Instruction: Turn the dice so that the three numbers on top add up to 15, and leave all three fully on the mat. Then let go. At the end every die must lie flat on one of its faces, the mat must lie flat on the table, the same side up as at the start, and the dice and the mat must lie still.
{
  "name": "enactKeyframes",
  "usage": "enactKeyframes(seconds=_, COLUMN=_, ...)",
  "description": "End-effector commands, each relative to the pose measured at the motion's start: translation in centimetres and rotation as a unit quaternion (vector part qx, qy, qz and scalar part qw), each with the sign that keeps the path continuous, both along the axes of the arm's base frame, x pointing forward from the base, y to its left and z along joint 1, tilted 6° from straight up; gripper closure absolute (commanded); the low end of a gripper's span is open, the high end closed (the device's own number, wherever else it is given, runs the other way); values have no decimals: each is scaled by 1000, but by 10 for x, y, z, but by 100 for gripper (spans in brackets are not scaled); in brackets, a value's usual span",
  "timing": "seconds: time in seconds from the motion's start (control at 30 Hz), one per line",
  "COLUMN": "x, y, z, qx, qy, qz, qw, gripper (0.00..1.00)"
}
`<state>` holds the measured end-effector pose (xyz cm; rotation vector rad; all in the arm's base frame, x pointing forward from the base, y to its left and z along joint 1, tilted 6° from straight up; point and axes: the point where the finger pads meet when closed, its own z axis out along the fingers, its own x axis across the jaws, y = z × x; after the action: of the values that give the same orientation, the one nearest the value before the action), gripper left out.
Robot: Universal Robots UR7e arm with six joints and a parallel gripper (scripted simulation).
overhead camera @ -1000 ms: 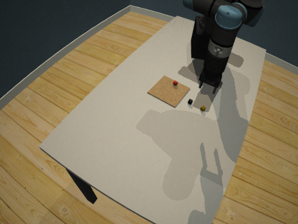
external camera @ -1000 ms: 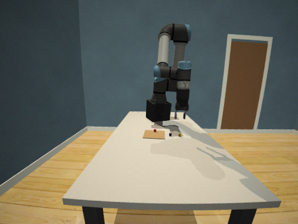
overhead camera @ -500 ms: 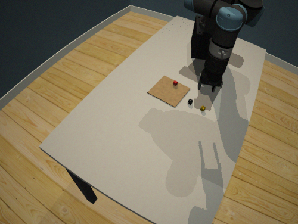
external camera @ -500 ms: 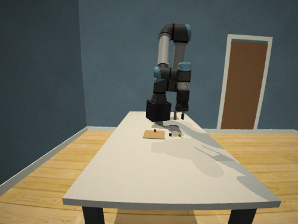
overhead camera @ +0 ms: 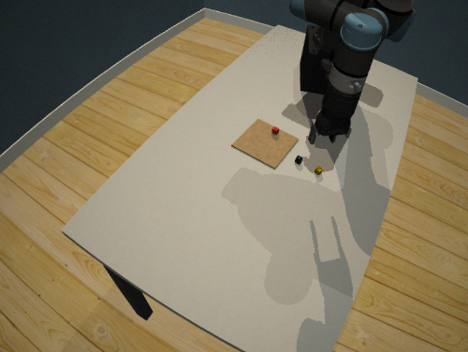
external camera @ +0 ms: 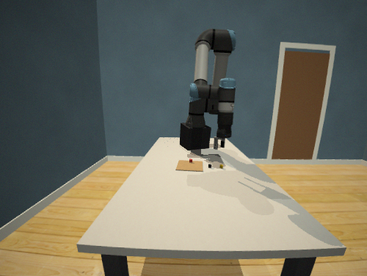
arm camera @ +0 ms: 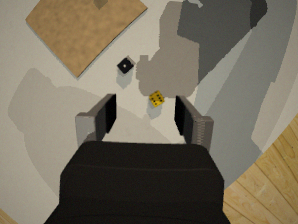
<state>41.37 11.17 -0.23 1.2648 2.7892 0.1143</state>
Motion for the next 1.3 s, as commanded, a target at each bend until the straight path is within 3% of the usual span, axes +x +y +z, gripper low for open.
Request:
enactKeyframes(seconds=0.0, x=-2, y=-1, z=-4, qx=-5, qy=-2, qz=81, qw=997, gripper=0)
enactKeyframes(seconds=0.33, x=-1, y=-3, z=-8, qx=-16, qy=-6, qz=190, qw=982, gripper=0)
enactKeyframes(seconds=0.57, x=0, y=-4, z=-11, qx=-25, qy=-10, qz=271, qw=962, gripper=0)
enactKeyframes(seconds=0.67, x=0, y=-4, z=-11, qx=-25, qy=-10, qz=278, qw=960, gripper=0)
enactKeyframes(seconds=1.13, x=2, y=-2, z=-17, qx=-42, qy=-16, qz=443, qw=896, gripper=0)
enactKeyframes(seconds=1.23, x=2, y=-2, z=-17, qx=-42, qy=-16, qz=444, qw=895, gripper=0)
enactKeyframes(seconds=1.27, x=2, y=-2, z=-17, qx=-44, qy=-17, qz=463, qw=885, gripper=0)
